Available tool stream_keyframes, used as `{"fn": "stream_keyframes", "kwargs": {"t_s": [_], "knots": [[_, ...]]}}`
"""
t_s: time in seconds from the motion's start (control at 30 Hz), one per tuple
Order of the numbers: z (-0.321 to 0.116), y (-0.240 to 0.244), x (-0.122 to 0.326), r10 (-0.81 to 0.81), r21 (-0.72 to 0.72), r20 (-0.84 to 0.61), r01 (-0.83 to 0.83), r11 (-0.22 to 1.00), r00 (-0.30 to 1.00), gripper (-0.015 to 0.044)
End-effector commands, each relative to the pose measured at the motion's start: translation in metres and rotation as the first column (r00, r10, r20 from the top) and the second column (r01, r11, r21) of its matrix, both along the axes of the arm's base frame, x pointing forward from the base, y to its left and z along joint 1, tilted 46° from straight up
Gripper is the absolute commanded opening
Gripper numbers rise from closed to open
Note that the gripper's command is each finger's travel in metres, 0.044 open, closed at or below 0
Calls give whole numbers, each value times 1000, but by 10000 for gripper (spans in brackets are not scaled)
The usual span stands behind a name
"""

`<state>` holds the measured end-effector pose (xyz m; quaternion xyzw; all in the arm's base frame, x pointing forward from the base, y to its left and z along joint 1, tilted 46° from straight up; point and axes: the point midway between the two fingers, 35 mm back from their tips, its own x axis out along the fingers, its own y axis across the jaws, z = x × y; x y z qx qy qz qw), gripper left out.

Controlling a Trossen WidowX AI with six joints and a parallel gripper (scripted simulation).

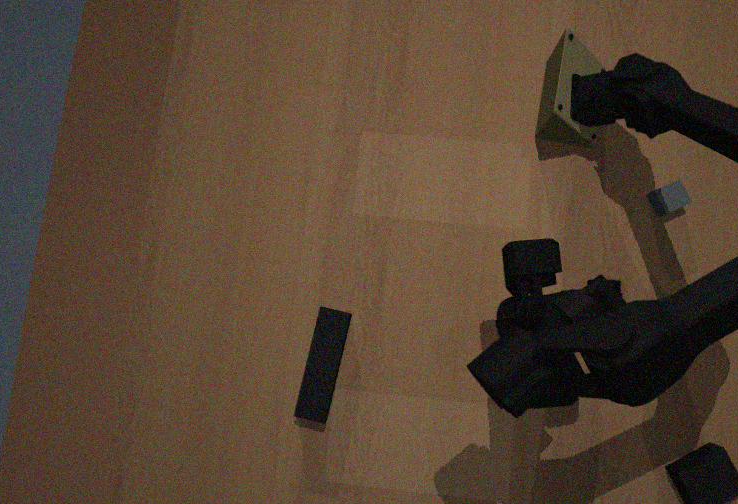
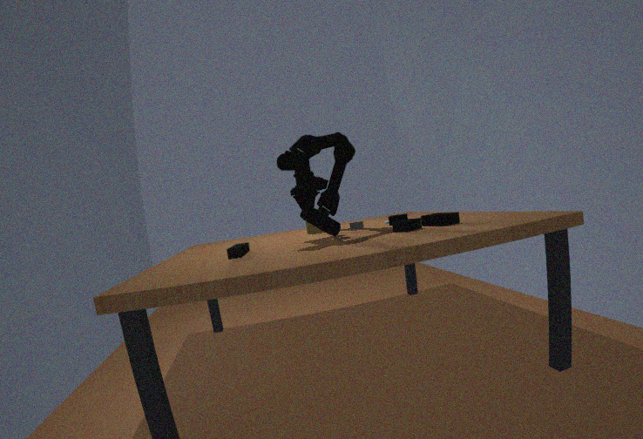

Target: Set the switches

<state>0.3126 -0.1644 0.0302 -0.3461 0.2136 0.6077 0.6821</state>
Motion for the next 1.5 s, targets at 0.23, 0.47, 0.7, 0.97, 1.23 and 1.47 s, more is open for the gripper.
{"fn": "stream_keyframes", "kwargs": {"t_s": [0.23, 0.47, 0.7, 0.97, 1.23, 1.47], "knots": [[11, 4, -2, 3, 5, 3, -3, 1000, 1000, 336], [16, 5, -3, 3, 6, 2, -3, 1000, 1000, 336], [22, 7, -4, 3, 6, 2, -3, 1000, 1000, 336], [28, 9, -5, 3, 6, 2, -3, 1000, 1000, 336], [33, 12, -6, 3, 6, 2, -3, 1000, 1000, 336], [38, 14, -7, 3, 7, 2, -3, 1000, 1000, 336]]}}
